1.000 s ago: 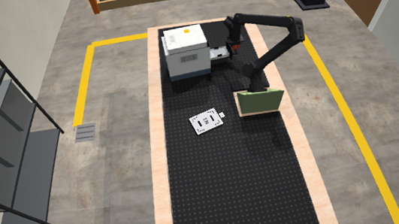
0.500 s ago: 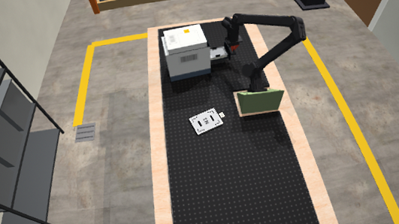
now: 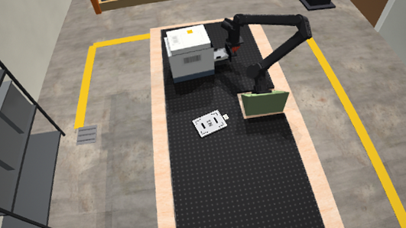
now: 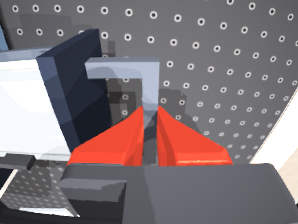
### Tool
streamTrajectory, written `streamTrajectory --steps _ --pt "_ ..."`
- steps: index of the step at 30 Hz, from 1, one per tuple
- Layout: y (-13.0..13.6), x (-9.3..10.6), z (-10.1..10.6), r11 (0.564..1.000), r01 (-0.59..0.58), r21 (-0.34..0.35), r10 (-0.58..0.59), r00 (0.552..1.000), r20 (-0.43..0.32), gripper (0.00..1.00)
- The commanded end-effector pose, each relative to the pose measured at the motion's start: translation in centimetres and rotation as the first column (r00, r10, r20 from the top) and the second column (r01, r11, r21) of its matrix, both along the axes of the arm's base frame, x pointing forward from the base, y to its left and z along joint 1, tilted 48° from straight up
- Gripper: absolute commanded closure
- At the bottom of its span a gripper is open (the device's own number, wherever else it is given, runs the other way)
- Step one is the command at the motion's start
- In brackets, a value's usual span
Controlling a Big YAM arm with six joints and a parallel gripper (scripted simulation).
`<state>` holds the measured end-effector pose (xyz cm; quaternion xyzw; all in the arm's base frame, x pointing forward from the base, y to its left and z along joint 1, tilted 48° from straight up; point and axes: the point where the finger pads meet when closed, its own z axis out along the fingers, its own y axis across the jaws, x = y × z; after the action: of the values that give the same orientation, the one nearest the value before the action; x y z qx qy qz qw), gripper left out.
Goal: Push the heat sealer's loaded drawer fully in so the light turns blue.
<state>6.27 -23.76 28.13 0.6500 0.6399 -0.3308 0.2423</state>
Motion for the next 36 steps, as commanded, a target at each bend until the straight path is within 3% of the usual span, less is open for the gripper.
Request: streamTrajectory --steps 1,13,14,22,23,36 --pt "-0.3 1.1 1.9 1.0 0.002 -0.018 -0.001 1.0 0.027 1.0" --pt "-0.4 2.7 1.6 1.0 0.001 -0.015 -0.001 1.0 0.027 1.0" --pt "-0.3 2.3 0.9 1.0 0.003 -0.013 -0.003 1.0 0.022 1.0" --pt "-0.3 2.3 0.9 1.0 0.003 -0.013 -0.003 1.0 0.022 1.0" --pt "-0.3 2.3 0.9 1.0 0.003 -0.013 -0.003 1.0 0.022 0.55" --pt "-0.3 2.3 0.9 1.0 0.003 -0.013 -0.003 1.0 0.022 0.55"
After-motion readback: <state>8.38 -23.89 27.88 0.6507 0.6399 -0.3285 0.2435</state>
